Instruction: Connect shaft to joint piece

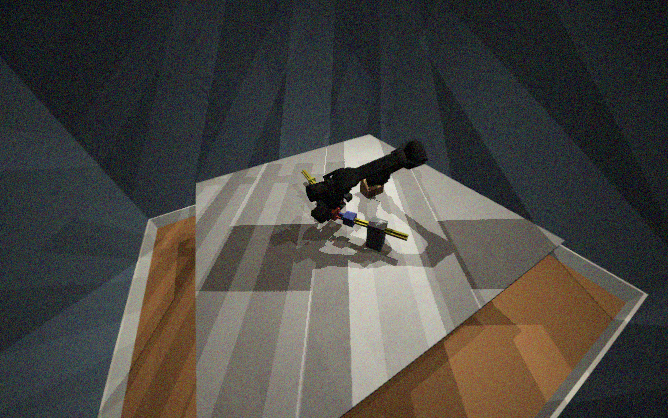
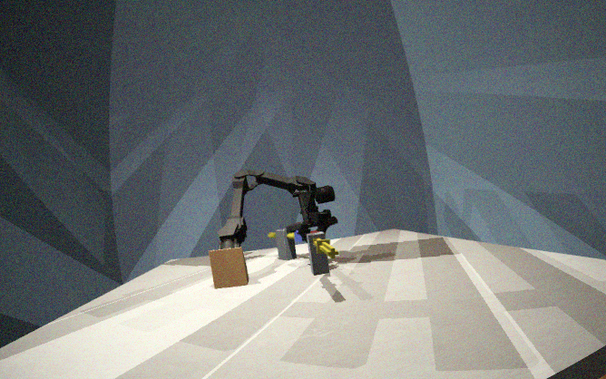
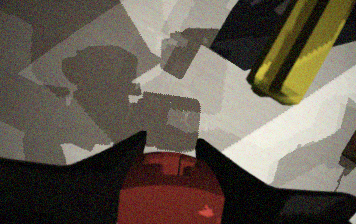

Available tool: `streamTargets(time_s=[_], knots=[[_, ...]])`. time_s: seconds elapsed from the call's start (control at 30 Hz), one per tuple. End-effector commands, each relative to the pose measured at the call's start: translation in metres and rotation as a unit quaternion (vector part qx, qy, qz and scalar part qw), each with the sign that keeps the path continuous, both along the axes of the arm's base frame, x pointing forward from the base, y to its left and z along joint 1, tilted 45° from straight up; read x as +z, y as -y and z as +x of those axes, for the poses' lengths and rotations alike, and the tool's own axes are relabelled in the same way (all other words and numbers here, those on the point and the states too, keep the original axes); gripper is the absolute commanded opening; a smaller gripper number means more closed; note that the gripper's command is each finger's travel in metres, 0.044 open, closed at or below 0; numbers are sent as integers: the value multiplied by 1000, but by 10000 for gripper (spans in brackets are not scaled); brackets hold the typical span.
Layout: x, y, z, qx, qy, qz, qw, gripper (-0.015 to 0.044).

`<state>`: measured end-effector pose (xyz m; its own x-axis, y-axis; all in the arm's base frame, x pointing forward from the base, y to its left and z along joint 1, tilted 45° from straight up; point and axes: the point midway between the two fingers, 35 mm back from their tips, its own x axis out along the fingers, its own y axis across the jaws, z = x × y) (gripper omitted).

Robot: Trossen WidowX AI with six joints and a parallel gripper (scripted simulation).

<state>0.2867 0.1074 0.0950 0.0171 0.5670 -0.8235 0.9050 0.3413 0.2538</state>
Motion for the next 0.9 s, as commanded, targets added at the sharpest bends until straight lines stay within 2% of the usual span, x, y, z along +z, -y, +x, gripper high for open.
streamTargets(time_s=[0.0, 0.27, 0.7, 0.87], knots=[[0, 0, 0, 0, 0, 0, 1000, 226], [0, 0, 0, 0, 0, 0, 1000, 436], [0, 0, 0, 0, 0, 0, 1000, 440], [22, 16, -1, 13, -2, 23, 1000, 440]])
